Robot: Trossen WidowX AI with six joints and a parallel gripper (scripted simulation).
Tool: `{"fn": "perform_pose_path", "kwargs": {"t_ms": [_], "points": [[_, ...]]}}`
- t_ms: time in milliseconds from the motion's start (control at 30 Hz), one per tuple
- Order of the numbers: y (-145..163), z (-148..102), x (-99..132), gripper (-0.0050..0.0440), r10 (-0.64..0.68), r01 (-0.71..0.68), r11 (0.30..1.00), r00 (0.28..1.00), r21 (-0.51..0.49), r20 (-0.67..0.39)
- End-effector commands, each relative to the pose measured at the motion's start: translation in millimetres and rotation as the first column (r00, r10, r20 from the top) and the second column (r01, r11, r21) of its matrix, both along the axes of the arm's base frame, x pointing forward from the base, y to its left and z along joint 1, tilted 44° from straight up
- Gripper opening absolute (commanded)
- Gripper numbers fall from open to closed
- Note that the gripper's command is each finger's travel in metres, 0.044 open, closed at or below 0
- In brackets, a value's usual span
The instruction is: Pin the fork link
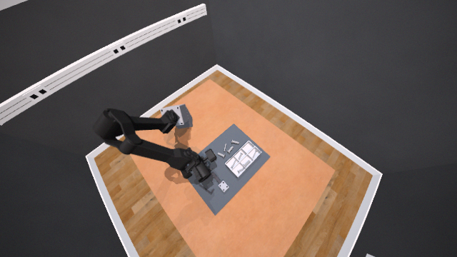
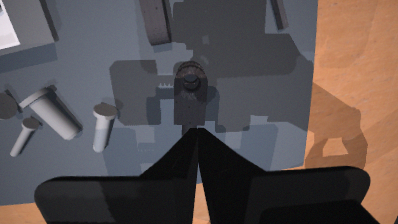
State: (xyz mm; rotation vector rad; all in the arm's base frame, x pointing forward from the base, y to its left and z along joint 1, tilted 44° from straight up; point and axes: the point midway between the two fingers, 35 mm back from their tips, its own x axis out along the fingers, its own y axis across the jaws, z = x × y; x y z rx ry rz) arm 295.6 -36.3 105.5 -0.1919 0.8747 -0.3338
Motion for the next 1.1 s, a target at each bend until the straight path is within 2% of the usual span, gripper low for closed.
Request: {"fn": "perform_pose_path", "kwargs": {"t_ms": [0,1067], "points": [[1.1,8.6,2.4,-0.005,-0.001,0.001,1.0,1.0,0.004,0.028],[-1.0,9.0,1.6,-0.005,-0.015,0.014,1.0,0.999,0.016,0.034]]}}
